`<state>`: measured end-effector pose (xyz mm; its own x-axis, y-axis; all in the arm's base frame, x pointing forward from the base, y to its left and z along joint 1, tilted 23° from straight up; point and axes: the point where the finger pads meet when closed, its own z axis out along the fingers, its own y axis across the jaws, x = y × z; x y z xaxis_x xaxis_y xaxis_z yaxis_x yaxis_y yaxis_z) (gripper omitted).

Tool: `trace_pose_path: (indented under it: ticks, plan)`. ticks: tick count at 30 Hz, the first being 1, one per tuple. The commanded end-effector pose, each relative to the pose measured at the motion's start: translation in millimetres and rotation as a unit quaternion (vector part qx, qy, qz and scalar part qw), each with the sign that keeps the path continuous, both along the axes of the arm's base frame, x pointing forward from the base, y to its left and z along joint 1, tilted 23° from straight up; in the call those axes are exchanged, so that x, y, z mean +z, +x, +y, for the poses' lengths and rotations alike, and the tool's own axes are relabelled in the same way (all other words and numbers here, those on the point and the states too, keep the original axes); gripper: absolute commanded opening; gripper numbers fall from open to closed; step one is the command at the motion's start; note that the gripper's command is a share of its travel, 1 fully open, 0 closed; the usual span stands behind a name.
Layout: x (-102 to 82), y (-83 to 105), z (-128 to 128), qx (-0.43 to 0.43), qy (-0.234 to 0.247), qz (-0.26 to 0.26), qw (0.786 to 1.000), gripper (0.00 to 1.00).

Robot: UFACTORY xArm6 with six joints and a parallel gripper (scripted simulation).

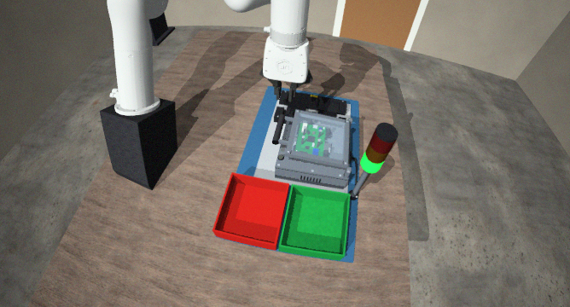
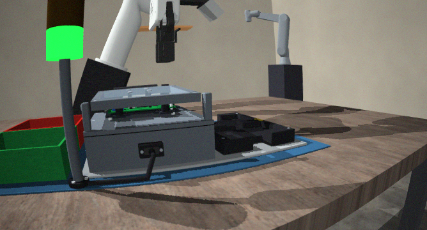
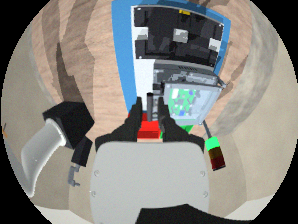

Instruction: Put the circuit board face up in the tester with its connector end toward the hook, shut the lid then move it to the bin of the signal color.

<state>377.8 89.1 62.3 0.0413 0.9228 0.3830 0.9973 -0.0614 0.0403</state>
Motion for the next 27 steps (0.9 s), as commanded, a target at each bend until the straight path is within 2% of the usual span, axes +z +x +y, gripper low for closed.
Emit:
trace_pose_path:
  ticks: [1,12,20,27]
  plan:
    - [-0.6,0.9,-4.1,0.000,0.000,-0.002,1.000,0.27]
    - [-16.6,-2.1,-42.5,0.000,0.000,-0.002,1.000,0.27]
    - [-22.8,-3.3,-57.3,0.000,0.000,-0.002,1.000,0.27]
    - [-23.8,-3.4,-58.8,0.000,0.000,-0.002,1.000,0.27]
